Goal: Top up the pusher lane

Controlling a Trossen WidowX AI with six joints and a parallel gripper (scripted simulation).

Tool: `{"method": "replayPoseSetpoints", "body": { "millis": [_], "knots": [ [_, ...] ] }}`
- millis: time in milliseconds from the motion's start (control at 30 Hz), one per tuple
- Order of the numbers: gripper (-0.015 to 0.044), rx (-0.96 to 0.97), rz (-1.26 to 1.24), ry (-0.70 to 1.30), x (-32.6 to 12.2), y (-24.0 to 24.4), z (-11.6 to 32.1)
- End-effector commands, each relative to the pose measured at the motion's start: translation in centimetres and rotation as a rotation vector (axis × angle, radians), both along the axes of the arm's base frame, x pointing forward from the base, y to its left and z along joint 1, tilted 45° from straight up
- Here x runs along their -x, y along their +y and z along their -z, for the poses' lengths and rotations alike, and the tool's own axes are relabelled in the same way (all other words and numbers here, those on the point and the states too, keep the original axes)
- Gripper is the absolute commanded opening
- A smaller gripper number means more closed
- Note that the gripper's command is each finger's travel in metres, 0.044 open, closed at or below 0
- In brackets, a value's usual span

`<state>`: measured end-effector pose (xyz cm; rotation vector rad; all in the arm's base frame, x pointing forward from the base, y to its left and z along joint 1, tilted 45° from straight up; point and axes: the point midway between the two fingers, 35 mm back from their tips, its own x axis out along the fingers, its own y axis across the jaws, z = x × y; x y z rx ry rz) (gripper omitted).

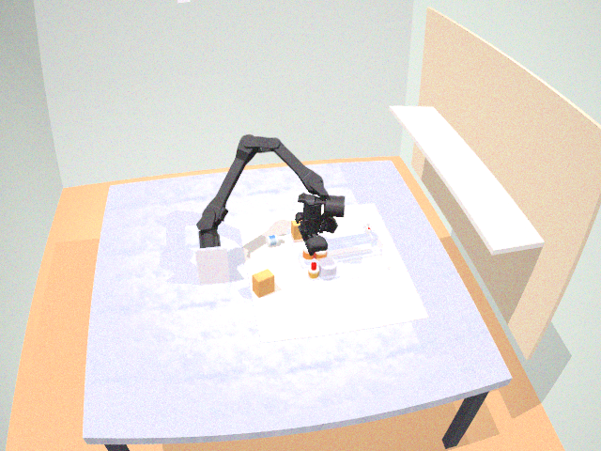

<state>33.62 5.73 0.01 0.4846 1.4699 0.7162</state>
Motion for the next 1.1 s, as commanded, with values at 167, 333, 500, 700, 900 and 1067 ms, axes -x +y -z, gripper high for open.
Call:
{"method": "replayPoseSetpoints", "body": {
  "millis": [167,333,500,700,900,1067],
  "knots": [
    [0.0,-0.011,0.003,-0.013,-0.26,0.38,0.09],
    [0.0,-0.011,0.003,-0.013,-0.24,0.47,0.18],
    [0.0,-0.011,0.003,-0.013,-0.21,0.56,0.28],
    [0.0,-0.011,0.003,-0.013,-0.18,0.67,0.39],
    [0.0,-0.012,0.003,-0.013,-0.15,0.78,0.5],
    [0.0,-0.012,0.003,-0.013,-0.12,0.87,0.59]
  ]
}}
